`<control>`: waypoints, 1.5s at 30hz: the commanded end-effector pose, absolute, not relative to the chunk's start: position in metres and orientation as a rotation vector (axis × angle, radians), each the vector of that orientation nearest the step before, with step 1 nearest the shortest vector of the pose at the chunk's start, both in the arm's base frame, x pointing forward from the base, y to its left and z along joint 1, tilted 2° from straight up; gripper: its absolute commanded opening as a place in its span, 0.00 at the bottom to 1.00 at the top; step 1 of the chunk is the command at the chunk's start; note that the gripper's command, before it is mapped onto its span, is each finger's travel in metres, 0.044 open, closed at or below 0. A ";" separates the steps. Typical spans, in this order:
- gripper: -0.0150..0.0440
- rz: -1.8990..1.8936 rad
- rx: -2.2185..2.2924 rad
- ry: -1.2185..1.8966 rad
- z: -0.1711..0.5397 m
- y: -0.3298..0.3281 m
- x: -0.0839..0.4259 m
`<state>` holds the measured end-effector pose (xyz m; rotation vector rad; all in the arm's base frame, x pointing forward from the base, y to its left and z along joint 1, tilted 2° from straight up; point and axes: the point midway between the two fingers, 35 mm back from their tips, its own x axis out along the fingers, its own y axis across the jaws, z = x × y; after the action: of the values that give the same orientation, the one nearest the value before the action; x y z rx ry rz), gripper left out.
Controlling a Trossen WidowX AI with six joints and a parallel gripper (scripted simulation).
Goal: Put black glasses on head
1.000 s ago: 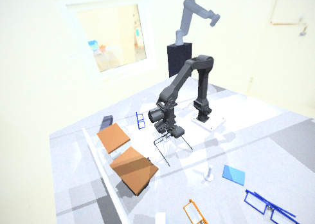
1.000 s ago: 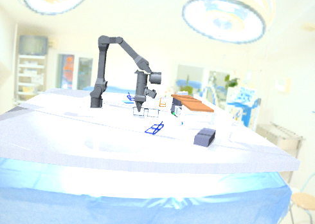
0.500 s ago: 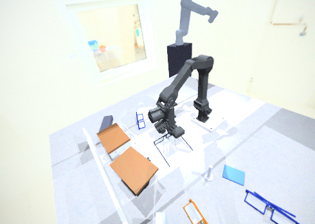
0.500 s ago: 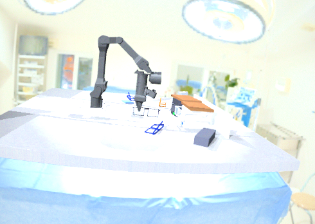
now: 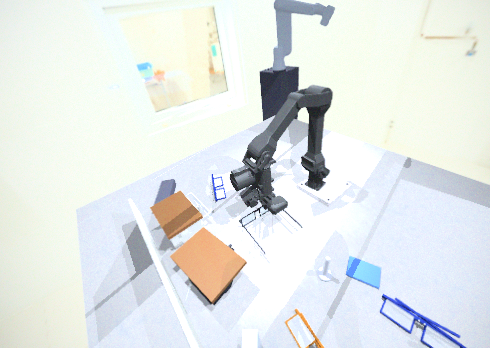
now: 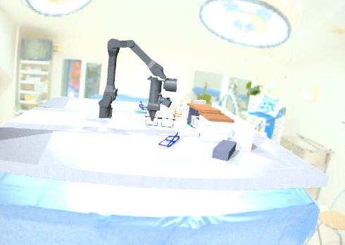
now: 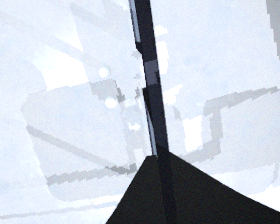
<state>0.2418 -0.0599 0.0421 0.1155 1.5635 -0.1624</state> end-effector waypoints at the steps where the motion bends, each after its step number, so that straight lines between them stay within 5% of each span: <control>1: 0.25 -0.163 0.114 1.556 0.056 -0.060 0.245; 18: 0.25 -0.162 0.111 1.565 0.137 -0.057 0.247; 45: 0.25 -0.596 0.308 1.410 0.150 0.000 0.253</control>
<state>0.2534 -0.0081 0.1454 0.2756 1.4554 -0.5367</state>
